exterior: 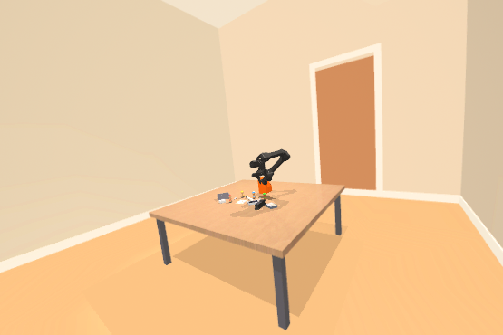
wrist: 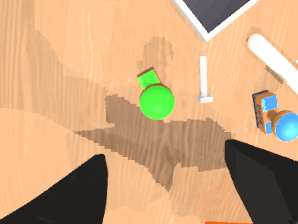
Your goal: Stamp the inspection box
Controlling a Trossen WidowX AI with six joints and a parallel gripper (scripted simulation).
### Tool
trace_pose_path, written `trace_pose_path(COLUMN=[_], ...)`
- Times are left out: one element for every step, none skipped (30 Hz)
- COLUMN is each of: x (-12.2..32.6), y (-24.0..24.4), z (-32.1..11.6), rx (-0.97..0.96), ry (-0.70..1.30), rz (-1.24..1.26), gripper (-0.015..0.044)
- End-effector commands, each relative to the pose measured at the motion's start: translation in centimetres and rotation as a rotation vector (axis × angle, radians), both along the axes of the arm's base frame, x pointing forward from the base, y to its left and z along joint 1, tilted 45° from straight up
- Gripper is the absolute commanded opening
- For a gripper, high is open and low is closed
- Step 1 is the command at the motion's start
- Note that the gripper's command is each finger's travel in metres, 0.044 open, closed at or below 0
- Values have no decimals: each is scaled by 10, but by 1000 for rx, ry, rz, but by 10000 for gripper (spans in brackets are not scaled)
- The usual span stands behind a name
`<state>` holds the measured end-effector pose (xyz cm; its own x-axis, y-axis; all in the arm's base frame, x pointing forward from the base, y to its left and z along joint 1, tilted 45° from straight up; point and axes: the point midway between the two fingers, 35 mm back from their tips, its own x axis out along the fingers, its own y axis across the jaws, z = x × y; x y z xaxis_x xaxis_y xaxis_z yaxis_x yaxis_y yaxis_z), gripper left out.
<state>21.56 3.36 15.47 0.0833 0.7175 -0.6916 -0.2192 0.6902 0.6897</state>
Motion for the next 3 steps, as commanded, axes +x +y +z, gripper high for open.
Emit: trace_pose_path(x=[0,0,0], y=[0,0,0], z=[0,0,0], rx=[0,0,0], ry=[0,0,0], rz=[0,0,0], gripper=[264,264,264])
